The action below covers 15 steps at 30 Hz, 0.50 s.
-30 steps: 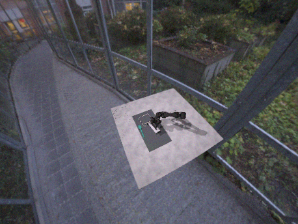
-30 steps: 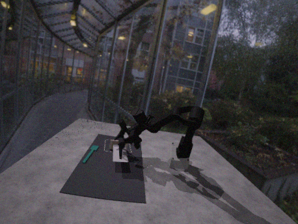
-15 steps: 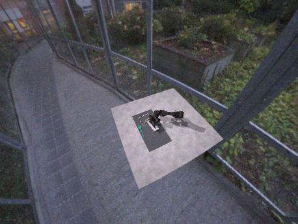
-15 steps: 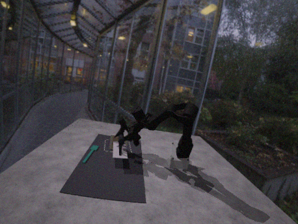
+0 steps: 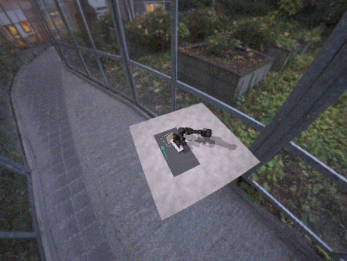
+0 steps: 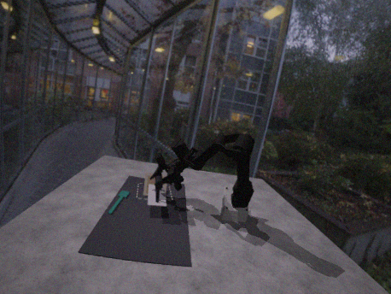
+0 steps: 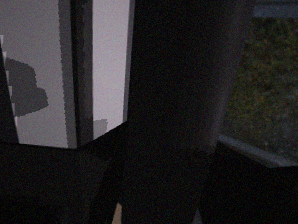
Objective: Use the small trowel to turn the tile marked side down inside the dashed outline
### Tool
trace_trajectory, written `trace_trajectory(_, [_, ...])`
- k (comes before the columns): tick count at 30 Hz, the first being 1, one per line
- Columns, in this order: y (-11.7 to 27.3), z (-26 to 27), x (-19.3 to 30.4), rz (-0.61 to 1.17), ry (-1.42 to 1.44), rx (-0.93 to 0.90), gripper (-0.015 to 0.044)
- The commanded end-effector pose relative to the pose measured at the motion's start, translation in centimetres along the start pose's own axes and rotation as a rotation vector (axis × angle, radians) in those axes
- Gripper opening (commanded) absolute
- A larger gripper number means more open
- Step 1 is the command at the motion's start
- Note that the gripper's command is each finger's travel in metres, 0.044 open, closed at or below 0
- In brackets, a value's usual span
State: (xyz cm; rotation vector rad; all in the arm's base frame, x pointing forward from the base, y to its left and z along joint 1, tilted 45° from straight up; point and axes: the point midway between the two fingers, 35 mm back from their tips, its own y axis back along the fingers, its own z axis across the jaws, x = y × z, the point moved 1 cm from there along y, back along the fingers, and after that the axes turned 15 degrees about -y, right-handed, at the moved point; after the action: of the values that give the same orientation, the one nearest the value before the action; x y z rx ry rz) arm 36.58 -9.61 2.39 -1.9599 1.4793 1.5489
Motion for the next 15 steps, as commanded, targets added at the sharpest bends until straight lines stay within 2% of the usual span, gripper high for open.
trace_trajectory(1, [0.2,-0.6,-0.2,-0.003,0.012,0.012,0.0])
trace_trajectory(15, [1.5,-1.0,-4.6,-0.003,0.011,0.011,0.0])
